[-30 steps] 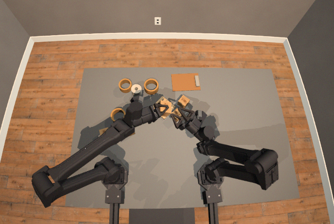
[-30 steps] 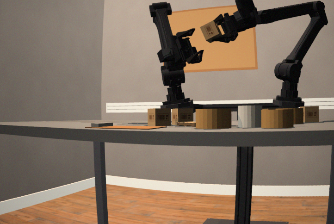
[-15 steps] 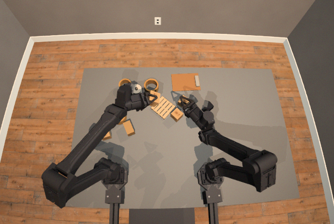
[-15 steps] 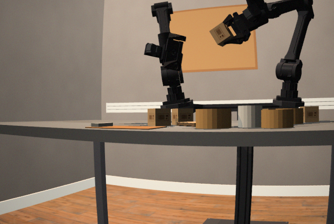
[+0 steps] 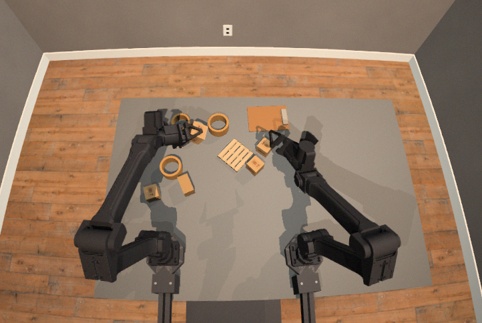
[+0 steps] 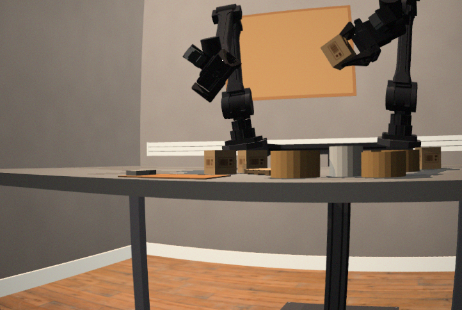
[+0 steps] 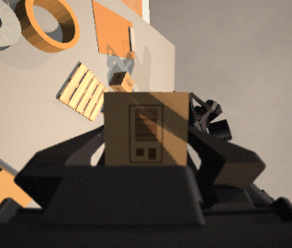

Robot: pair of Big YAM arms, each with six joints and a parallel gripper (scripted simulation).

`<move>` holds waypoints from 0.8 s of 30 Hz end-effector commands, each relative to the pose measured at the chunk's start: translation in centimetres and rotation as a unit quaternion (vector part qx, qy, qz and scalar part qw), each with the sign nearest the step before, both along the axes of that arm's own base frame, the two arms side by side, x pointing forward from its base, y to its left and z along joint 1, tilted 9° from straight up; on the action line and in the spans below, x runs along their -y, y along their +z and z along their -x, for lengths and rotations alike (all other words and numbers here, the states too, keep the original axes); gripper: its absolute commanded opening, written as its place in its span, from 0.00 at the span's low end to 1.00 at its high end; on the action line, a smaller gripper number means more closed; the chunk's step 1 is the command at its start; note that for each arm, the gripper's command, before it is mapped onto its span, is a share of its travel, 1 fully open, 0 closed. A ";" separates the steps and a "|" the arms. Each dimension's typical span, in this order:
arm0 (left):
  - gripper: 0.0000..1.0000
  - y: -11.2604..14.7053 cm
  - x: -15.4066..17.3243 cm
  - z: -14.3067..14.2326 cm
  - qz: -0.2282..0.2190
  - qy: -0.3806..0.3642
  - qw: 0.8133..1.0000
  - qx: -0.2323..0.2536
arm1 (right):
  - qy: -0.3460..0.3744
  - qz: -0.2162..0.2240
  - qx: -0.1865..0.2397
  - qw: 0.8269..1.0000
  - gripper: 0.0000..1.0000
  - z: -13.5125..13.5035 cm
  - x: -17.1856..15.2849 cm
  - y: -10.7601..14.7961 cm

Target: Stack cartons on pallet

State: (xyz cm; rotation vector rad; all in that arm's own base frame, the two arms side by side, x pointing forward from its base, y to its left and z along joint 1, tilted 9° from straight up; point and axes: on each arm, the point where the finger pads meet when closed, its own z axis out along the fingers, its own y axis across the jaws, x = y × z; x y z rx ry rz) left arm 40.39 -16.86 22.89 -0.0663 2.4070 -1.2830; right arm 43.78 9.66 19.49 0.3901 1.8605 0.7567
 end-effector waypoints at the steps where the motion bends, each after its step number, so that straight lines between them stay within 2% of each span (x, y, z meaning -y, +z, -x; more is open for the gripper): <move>1: 0.54 0.8 -4.0 -3.4 -0.025 -0.014 0.999 0.040 | -0.004 0.106 0.031 0.994 1.00 -2.9 2.2 4.0; 6: 0.54 -2.0 -10.2 -4.4 -0.026 -0.021 0.998 0.044 | -0.015 0.205 0.001 0.979 1.00 -3.5 5.6 4.1; 8: 0.54 -2.0 -10.2 -4.4 -0.026 -0.021 0.998 0.044 | -0.015 0.205 0.001 0.979 1.00 -3.5 5.6 4.1; 9: 0.54 -2.7 -11.3 -4.4 -0.029 -0.025 0.998 0.048 | -0.013 0.227 -0.011 0.974 1.00 -3.7 6.2 3.5; 13: 0.54 -5.9 -16.5 -4.0 -0.030 -0.027 0.998 0.049 | -0.013 0.299 -0.034 0.954 1.00 -3.5 8.9 4.2; 19: 0.54 -11.8 -25.7 -1.0 -0.016 -0.010 0.999 0.039 | -0.004 0.393 -0.089 0.915 1.00 -2.6 13.0 4.8; 23: 0.54 -14.8 -30.5 1.6 0.004 0.013 0.999 0.040 | -0.002 0.414 -0.116 0.903 1.00 -2.1 14.7 4.8; 24: 0.54 -14.8 -30.5 1.6 0.004 0.013 0.999 0.040 | -0.002 0.414 -0.116 0.903 1.00 -2.1 14.7 4.8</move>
